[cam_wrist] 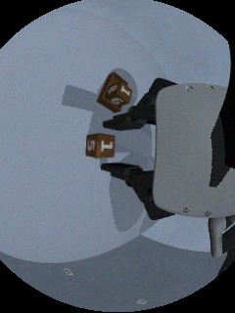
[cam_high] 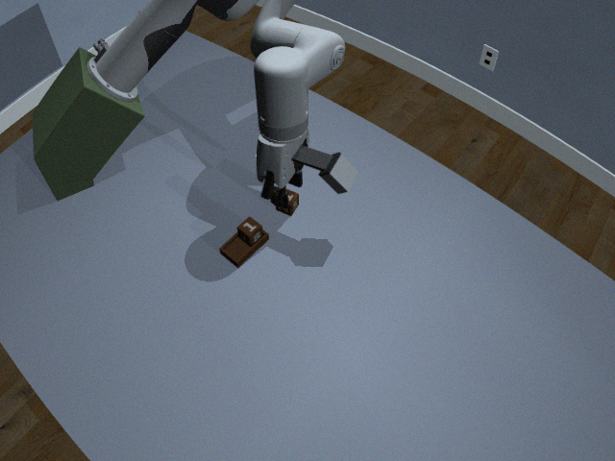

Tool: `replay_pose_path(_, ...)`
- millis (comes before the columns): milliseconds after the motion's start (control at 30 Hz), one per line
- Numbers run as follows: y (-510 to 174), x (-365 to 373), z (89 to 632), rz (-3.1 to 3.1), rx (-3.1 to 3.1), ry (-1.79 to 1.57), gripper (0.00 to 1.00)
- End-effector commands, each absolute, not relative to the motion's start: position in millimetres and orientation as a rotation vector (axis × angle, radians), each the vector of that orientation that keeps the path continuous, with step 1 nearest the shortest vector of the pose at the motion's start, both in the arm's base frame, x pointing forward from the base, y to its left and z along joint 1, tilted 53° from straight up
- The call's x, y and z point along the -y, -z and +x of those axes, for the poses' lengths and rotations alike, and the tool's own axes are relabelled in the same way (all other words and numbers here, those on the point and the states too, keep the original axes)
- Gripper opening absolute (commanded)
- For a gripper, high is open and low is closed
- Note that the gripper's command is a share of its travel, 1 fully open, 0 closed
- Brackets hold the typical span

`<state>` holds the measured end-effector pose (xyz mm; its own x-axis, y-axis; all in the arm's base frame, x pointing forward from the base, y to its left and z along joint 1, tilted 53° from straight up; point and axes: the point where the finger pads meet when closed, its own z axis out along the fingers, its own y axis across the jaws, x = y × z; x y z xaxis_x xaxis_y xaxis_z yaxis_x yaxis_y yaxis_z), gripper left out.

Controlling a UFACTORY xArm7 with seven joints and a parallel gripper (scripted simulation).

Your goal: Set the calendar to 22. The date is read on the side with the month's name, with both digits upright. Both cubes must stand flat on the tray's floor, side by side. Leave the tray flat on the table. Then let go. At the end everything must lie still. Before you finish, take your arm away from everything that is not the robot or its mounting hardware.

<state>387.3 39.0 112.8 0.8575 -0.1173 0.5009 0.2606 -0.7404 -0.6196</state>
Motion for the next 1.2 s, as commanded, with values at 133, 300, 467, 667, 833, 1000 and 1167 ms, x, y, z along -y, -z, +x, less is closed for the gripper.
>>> replay_pose_path(133,-113,-38,388,-2.310,0.101,0.684,0.49)
replay_pose_path(300,-113,-38,388,-2.310,0.101,0.684,0.49)
replay_pose_path(467,-113,-38,388,-2.310,0.101,0.684,0.49)
replay_pose_path(667,-113,-38,388,-2.310,0.101,0.684,0.49)
replay_pose_path(833,-114,-37,387,-2.310,0.101,0.684,0.49)
replay_pose_path(1000,-119,-31,383,-2.310,0.101,0.684,0.49)
replay_pose_path(1167,-128,-22,377,-2.310,0.101,0.684,0.49)
